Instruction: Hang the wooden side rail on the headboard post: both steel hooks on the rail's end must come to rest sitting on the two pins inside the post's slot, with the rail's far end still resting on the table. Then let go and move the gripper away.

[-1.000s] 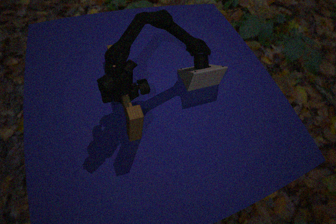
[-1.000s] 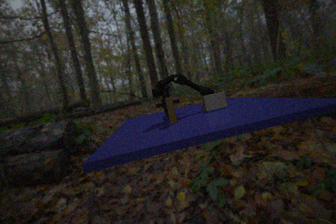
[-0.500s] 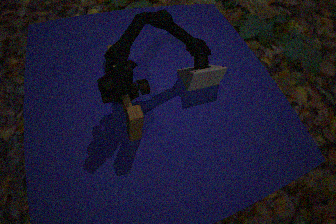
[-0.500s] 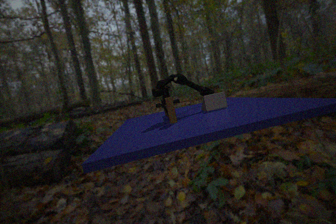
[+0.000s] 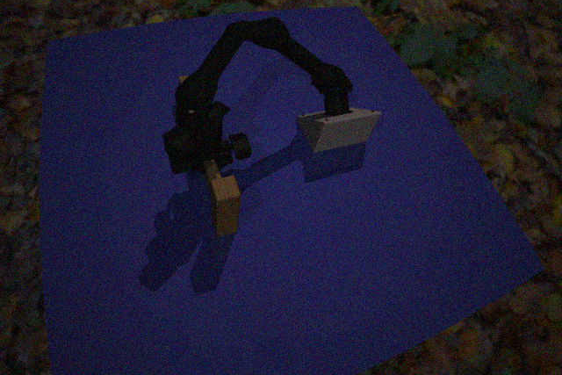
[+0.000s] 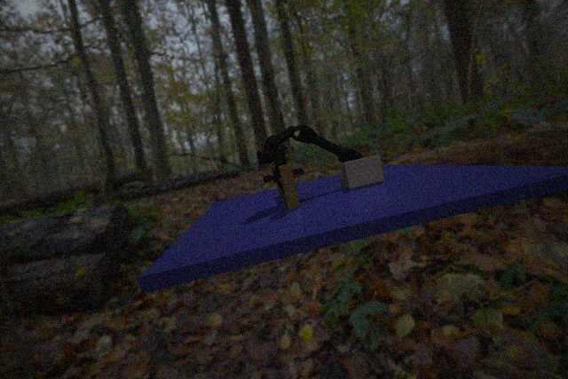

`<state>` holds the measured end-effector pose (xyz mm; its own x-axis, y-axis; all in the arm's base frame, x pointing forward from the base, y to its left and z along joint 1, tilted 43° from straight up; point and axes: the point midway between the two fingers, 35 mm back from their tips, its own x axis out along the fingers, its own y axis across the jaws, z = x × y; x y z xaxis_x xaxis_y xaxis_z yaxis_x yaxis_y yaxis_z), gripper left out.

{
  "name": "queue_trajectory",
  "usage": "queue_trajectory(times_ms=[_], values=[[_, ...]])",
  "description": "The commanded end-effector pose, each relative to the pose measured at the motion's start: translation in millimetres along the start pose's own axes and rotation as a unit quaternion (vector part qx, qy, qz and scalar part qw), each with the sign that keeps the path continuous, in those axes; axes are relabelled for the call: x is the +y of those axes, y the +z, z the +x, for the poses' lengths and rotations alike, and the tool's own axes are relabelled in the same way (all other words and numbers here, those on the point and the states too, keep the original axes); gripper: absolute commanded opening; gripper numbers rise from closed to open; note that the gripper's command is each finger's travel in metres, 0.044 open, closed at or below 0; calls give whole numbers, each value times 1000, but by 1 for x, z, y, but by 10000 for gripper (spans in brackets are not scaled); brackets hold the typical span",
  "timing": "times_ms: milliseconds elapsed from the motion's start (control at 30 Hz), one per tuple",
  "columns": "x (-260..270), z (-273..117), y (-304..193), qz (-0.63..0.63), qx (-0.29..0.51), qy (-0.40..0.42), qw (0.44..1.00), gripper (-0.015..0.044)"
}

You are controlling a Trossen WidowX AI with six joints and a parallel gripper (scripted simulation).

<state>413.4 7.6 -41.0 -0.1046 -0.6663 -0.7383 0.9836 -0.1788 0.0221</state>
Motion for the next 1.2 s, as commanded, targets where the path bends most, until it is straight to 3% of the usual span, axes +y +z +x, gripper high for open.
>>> queue_trajectory(times_ms=[0, 1167], values=[[0, -4, -4, -2, 3, 4, 1000, 0], [-1, -5, -7, -2, 3, 4, 1000, 0]])
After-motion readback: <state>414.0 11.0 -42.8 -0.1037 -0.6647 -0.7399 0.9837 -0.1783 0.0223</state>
